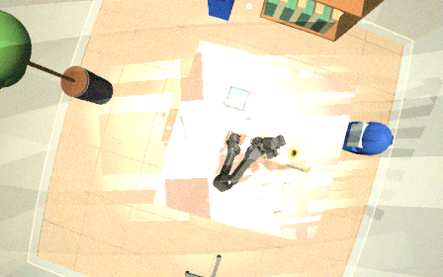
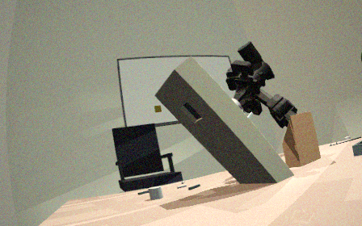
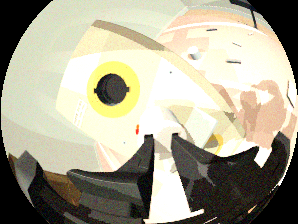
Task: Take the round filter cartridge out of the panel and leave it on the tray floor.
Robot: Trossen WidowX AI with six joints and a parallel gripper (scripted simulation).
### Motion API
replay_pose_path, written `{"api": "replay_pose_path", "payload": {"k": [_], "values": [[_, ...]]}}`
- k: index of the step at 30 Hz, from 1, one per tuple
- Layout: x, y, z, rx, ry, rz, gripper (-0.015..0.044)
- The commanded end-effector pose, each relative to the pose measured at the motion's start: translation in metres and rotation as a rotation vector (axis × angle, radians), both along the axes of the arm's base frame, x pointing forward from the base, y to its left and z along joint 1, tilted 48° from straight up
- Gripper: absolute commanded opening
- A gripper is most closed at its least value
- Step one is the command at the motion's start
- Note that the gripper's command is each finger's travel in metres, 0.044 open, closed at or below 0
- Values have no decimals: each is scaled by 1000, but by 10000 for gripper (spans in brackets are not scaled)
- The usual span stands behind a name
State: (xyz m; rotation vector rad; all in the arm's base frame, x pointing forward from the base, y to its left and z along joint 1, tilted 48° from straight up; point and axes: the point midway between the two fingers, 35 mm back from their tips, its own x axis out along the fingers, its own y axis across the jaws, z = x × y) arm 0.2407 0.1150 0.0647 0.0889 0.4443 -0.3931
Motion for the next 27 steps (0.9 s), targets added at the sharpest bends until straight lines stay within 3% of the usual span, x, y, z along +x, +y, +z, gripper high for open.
{"api": "replay_pose_path", "payload": {"k": [1,13,20,24,27], "values": [[1,2,1,6,-4,0,88],[-1,-2,0,11,-9,3,88],[29,46,39,13,-10,3,88],[32,51,43,13,-10,3,88],[32,62,52,16,-10,3,167]]}}
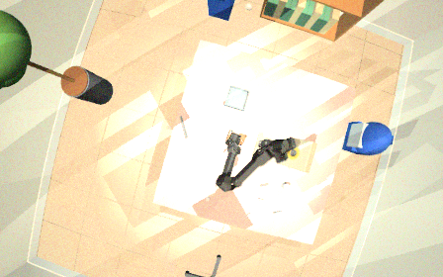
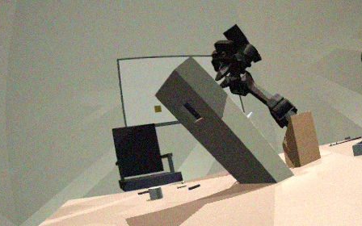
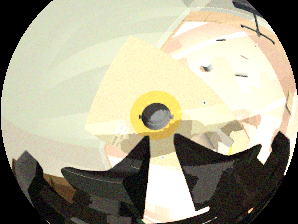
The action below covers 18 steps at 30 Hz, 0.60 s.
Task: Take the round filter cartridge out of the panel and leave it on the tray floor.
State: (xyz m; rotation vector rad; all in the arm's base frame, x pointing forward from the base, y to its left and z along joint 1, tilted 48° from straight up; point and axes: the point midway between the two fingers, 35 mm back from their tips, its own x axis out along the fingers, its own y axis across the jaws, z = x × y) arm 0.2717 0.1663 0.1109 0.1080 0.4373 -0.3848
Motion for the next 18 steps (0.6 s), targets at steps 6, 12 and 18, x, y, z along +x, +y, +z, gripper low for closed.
{"api": "replay_pose_path", "payload": {"k": [6,12,18], "values": [[-3,51,45,10,-6,2,324],[-10,30,18,-243,201,63,305],[-39,-34,-36,-715,717,221,305]]}}
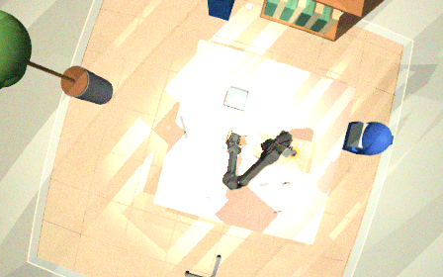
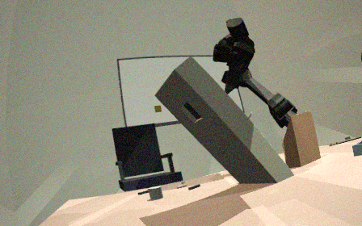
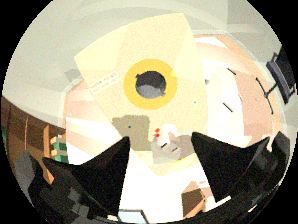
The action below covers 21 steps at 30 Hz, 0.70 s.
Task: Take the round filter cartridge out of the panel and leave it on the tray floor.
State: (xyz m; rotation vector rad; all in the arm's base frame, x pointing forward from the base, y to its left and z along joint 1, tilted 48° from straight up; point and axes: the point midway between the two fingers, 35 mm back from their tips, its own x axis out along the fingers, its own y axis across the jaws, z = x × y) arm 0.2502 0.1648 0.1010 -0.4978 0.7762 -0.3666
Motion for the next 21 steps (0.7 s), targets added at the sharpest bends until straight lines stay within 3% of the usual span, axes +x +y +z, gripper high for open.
{"api": "replay_pose_path", "payload": {"k": [1,21], "values": [[-18,-34,-27,-237,283,67,305],[-4,-48,-43,-234,284,69,305]]}}
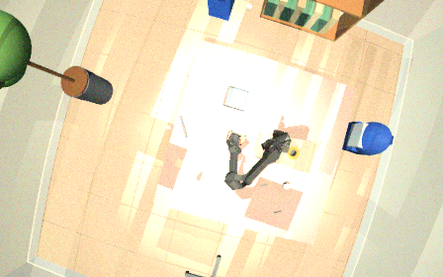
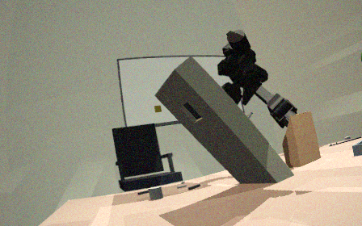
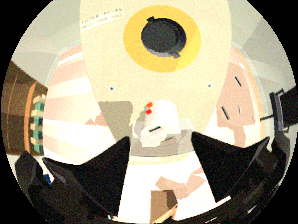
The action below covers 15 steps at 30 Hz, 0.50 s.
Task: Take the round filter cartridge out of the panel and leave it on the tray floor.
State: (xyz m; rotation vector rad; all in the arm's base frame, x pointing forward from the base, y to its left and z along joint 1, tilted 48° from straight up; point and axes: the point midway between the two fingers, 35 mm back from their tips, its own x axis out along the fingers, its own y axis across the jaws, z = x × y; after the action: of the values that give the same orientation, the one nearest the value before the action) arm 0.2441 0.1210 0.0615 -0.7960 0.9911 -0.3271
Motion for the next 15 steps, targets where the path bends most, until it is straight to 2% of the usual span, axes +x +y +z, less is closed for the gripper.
{"api": "replay_pose_path", "payload": {"k": [1,15], "values": [[3,-5,-5,-10,4,2,305],[14,-20,-17,-12,1,2,305]]}}
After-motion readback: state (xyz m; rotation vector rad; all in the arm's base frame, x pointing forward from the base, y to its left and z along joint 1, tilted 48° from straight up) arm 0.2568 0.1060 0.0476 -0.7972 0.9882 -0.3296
